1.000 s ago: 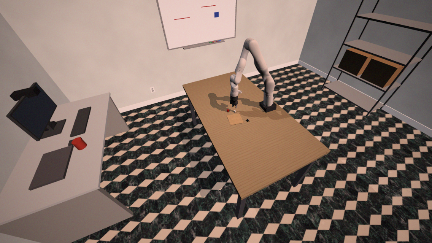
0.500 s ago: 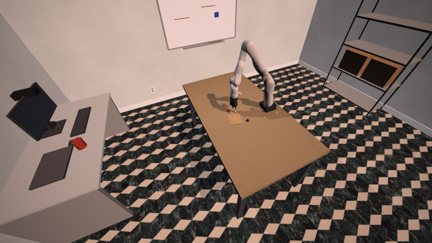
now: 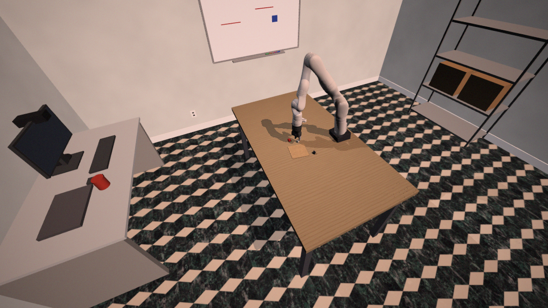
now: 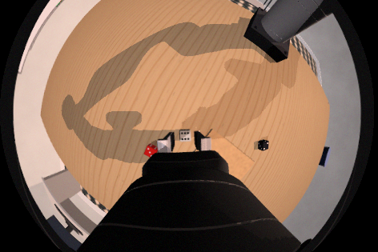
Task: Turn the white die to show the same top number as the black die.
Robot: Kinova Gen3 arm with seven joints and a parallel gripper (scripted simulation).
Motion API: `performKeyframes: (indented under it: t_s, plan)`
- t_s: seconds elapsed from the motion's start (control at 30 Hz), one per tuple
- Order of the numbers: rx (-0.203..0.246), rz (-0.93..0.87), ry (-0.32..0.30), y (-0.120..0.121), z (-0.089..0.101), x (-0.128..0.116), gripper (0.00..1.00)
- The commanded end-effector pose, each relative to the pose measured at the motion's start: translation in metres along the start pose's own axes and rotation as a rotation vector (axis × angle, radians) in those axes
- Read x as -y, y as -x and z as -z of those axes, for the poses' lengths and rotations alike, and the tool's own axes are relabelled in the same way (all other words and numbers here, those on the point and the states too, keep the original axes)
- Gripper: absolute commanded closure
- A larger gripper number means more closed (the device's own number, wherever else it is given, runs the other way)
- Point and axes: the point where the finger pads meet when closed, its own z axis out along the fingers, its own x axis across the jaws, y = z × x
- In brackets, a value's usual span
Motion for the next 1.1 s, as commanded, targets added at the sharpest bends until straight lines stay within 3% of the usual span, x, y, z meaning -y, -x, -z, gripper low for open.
performKeyframes:
  t_s: [0.0,1.07]
  plan:
    - [-0.003,0.002,-0.002,-0.0013,-0.0024,-0.0001,0.30]
    - [-0.003,0.002,-0.002,-0.0013,-0.0054,-0.0001,0.30]
